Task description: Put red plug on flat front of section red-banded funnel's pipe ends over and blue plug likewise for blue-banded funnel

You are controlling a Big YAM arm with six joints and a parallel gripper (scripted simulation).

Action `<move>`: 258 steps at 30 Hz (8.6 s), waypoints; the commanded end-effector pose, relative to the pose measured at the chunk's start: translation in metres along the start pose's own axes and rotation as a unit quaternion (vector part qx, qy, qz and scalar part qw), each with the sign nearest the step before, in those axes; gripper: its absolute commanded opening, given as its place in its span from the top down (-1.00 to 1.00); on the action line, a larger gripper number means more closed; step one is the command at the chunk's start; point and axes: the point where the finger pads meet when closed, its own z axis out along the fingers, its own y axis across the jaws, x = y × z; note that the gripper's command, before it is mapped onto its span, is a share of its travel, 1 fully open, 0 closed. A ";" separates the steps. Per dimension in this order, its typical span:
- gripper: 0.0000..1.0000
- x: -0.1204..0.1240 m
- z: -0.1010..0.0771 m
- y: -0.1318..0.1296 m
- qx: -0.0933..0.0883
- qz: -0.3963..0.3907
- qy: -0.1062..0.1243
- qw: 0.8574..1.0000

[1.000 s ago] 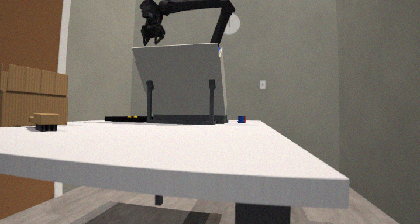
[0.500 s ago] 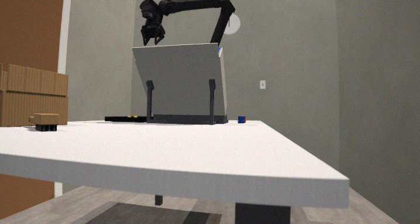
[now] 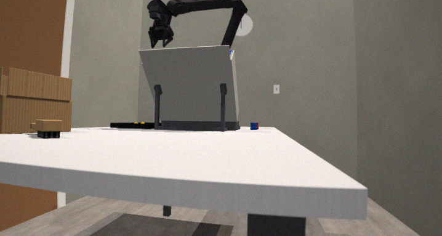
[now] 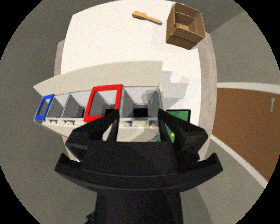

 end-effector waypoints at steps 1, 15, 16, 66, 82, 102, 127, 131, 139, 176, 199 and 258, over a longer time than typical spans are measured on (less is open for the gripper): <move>-0.17 -0.027 -0.019 -0.001 0.009 -0.019 -0.024 1.000; -0.17 -0.033 -0.023 -0.001 0.009 -0.019 -0.024 1.000; -0.17 -0.034 -0.024 -0.001 0.009 -0.019 -0.024 1.000; -0.17 -0.038 -0.026 -0.009 0.006 -0.020 -0.021 1.000; -0.17 -0.030 -0.021 -0.012 0.006 -0.020 -0.021 1.000; -0.17 0.055 -0.052 -0.008 0.008 -0.020 -0.024 0.999; -0.17 0.129 -0.083 -0.005 0.008 -0.019 -0.023 1.000; -0.17 0.159 -0.073 0.021 0.009 -0.018 0.016 1.000; -0.17 0.217 -0.054 0.071 0.010 -0.016 0.095 0.995; -0.17 0.285 -0.036 0.126 0.013 -0.025 0.183 0.983; -0.60 0.291 -0.035 0.130 0.011 -0.025 0.187 0.982; -0.60 0.335 0.048 -0.028 0.013 -0.006 0.194 0.981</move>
